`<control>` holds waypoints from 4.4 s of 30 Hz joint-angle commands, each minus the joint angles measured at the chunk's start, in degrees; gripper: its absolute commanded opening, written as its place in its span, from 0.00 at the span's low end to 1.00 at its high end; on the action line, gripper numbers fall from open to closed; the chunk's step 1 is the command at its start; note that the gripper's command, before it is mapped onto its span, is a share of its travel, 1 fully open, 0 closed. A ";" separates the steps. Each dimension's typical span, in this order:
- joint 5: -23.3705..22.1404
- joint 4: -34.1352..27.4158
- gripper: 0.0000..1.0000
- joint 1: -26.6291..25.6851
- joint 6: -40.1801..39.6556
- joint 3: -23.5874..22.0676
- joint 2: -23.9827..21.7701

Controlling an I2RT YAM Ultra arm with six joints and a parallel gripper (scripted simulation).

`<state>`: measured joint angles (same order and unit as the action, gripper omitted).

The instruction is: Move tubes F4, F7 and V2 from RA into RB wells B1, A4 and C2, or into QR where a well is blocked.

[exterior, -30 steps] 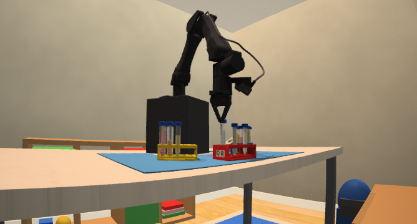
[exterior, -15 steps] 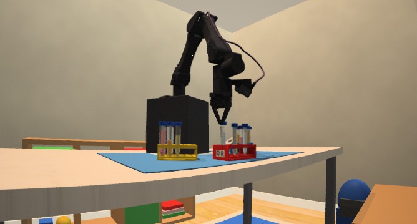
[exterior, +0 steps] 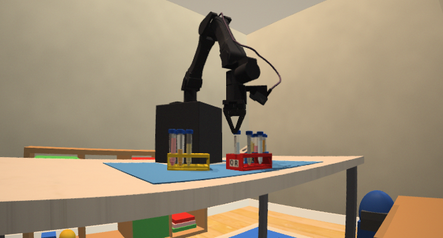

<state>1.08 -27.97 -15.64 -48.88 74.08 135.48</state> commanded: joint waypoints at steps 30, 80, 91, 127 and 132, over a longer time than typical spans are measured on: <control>-0.11 0.31 0.30 -0.05 -0.12 0.14 -0.28; -0.75 -4.32 0.30 7.13 28.85 -19.07 -23.29; -0.24 -2.27 0.30 8.68 47.96 -21.78 -25.67; 0.17 -0.92 0.30 35.27 86.07 -25.63 -26.01; 0.16 -1.43 0.30 40.56 91.34 -23.87 -25.38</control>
<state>1.08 -29.58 22.70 37.74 48.49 108.86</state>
